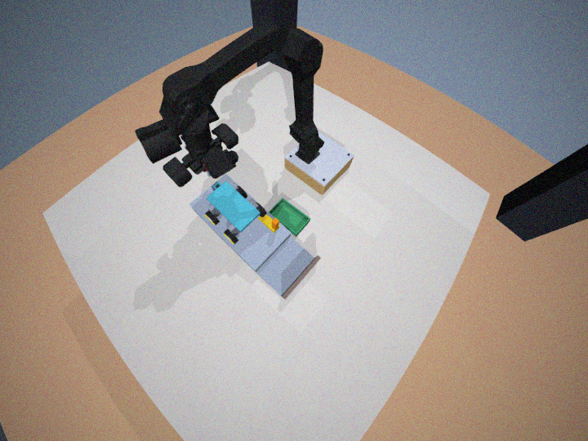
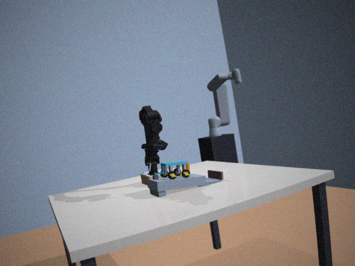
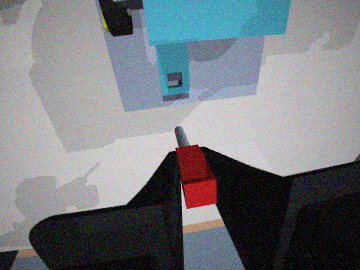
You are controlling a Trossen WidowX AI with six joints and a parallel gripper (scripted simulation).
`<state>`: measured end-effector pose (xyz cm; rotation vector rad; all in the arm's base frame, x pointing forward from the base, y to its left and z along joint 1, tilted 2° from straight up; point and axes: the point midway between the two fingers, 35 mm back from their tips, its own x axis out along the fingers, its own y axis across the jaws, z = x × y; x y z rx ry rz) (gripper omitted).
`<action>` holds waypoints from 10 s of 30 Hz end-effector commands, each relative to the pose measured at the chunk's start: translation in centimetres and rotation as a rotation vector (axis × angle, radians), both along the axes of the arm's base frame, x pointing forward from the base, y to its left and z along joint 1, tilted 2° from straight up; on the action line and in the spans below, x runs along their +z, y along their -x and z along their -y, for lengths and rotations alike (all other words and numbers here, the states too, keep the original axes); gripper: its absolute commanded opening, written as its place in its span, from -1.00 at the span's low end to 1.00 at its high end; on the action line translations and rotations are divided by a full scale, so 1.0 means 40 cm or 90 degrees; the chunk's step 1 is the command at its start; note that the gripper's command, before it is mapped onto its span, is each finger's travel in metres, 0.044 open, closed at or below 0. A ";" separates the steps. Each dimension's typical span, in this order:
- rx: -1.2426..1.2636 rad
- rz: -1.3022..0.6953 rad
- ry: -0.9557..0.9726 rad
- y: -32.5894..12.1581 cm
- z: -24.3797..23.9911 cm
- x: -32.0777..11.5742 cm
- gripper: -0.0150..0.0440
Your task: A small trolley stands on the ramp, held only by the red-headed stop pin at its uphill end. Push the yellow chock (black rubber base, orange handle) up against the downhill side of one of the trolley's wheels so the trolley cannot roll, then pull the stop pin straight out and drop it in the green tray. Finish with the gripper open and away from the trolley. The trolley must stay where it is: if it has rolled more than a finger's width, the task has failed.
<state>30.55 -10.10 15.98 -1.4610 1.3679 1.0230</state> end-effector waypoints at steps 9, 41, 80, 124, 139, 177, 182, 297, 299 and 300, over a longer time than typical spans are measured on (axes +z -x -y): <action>0.002 0.000 -0.001 0.079 0.005 -0.011 -0.49; 0.002 -0.002 -0.003 0.197 -0.097 -0.038 -0.49; 0.002 -0.003 -0.011 0.210 -0.447 -0.090 -0.49; 0.566 -0.110 -0.073 0.219 -0.521 -0.107 -0.49; 0.858 -0.140 -0.091 0.218 -0.515 -0.106 -0.49; 1.043 -0.068 -0.178 0.256 -0.536 -0.226 -0.49; 1.044 -0.062 -0.183 0.254 -0.557 -0.263 -0.49; 1.043 -0.060 -0.178 0.234 -0.478 -0.363 0.42; 1.043 -0.060 -0.178 0.234 -0.478 -0.363 0.60; 1.043 -0.060 -0.178 0.234 -0.478 -0.363 0.66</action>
